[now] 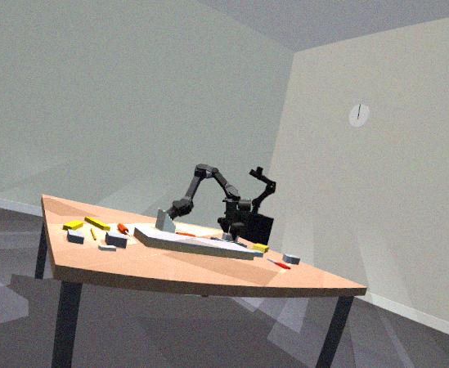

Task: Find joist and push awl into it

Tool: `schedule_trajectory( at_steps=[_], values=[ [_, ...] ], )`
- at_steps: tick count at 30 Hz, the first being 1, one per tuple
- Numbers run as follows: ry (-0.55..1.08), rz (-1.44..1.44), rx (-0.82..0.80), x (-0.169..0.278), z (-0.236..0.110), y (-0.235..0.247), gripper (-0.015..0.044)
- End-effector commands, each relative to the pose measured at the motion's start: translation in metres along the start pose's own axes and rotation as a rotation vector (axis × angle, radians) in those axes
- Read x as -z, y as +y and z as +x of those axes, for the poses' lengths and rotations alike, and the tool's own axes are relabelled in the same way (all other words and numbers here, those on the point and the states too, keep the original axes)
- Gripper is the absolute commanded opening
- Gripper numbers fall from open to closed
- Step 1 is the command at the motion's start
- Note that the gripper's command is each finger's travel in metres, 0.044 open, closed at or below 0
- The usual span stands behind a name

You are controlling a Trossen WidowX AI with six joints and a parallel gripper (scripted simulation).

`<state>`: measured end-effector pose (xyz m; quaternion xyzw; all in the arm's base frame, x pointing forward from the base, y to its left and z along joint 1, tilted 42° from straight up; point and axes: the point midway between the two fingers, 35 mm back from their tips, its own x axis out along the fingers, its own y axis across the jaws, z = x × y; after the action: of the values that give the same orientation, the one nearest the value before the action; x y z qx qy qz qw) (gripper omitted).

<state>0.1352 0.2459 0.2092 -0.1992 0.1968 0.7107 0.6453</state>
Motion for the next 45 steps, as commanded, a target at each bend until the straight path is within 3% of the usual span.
schedule_trajectory(
  at_steps=[1,6,12,14,21,29,36,45],
  values=[
    [0.001,-0.012,0.004,-0.01,-0.029,-0.005,0.044],
    [-0.011,-0.006,0.006,-0.026,-0.081,0.001,0.044],
    [-0.012,-0.006,0.007,-0.026,-0.083,0.001,0.044],
    [0.018,0.034,0.025,-0.011,-0.069,-0.011,0.044],
    [0.163,0.401,0.162,0.082,-0.079,-0.082,0.044],
    [0.269,0.818,0.258,0.198,-0.106,-0.107,0.044],
    [0.311,1.2,0.285,0.296,-0.128,-0.083,0.044],
    [0.264,1.713,0.209,0.39,-0.127,0.002,0.044]
  ],
)
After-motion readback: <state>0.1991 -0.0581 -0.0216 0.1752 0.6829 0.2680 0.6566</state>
